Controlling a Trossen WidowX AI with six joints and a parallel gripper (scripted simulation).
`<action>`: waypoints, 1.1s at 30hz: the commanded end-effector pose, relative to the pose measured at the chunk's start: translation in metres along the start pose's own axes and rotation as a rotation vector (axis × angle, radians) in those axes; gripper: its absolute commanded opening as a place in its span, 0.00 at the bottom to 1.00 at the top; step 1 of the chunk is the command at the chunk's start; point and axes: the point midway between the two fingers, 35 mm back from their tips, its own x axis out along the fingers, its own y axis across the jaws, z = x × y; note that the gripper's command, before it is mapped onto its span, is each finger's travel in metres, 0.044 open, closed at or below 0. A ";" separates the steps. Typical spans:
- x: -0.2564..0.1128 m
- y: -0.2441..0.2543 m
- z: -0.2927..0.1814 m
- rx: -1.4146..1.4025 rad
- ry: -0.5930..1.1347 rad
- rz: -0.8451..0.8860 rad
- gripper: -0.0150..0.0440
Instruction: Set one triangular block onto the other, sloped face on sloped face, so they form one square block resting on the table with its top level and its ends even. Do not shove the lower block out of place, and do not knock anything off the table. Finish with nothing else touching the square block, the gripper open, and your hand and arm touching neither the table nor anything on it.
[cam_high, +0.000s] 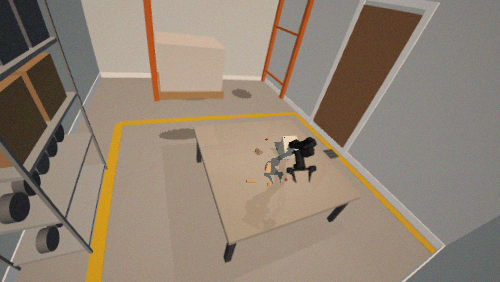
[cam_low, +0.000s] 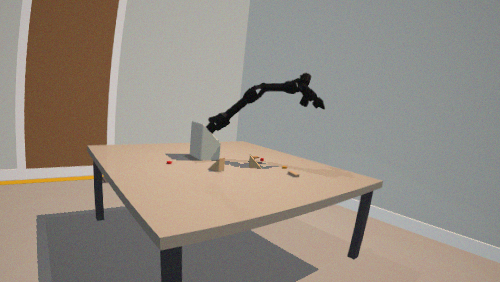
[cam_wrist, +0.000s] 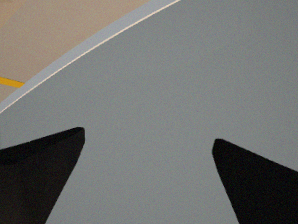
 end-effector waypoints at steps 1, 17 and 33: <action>-0.001 0.003 0.001 0.012 -0.002 0.005 0.98; -0.110 0.203 0.151 1.159 0.009 0.407 1.00; -0.261 0.228 0.376 2.471 0.403 0.630 1.00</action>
